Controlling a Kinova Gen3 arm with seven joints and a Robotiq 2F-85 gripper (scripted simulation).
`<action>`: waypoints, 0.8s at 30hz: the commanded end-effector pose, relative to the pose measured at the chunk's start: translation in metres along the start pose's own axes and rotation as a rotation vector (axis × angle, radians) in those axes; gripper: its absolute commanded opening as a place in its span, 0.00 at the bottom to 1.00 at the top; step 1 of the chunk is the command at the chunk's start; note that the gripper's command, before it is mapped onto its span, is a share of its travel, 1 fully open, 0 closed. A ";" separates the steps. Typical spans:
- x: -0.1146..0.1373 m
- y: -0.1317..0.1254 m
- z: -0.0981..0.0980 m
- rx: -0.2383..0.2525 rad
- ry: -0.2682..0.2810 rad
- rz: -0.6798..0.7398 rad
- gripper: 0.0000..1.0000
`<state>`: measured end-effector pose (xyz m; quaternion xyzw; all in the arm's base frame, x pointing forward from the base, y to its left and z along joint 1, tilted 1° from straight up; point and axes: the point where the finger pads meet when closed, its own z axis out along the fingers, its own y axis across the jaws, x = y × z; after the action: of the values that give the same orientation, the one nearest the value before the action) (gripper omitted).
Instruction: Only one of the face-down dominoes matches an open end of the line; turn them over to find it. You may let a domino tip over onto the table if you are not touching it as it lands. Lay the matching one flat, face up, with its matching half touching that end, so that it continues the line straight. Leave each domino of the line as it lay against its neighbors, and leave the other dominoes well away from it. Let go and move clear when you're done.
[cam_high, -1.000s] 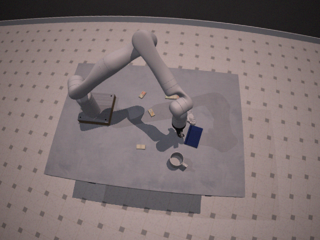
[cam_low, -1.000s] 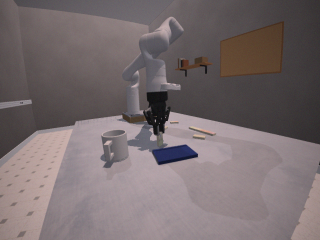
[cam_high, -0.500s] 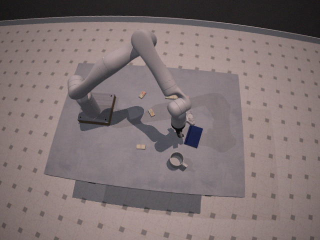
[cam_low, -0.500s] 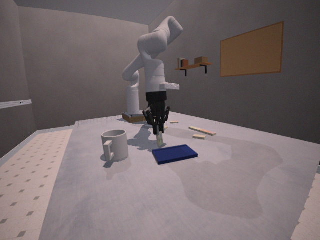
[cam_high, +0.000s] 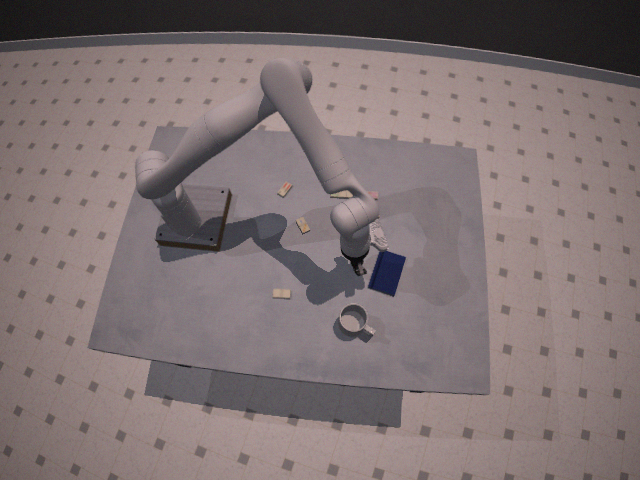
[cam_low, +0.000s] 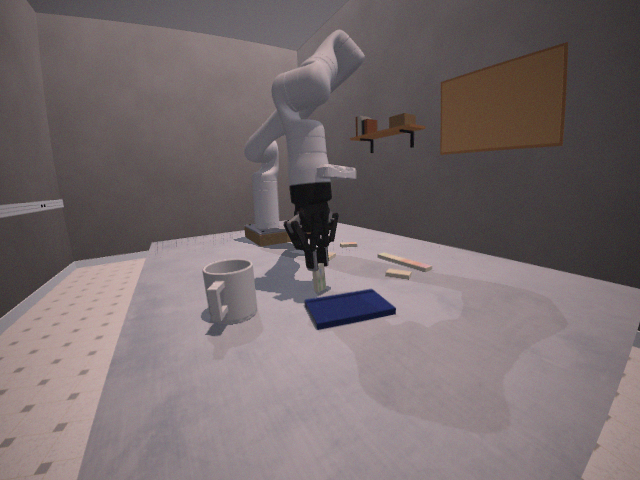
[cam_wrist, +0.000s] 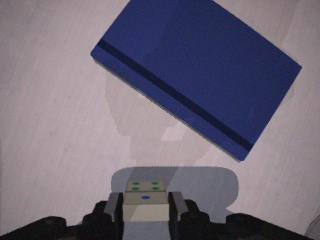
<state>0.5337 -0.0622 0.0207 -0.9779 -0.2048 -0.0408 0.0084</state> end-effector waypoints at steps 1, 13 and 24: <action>0.000 0.000 -0.001 -0.001 0.010 0.000 0.33; -0.001 0.000 -0.001 -0.001 0.032 0.000 0.33; -0.003 0.000 -0.001 -0.001 0.057 0.000 0.33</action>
<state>0.5309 -0.0634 0.0206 -0.9767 -0.2045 -0.0641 0.0132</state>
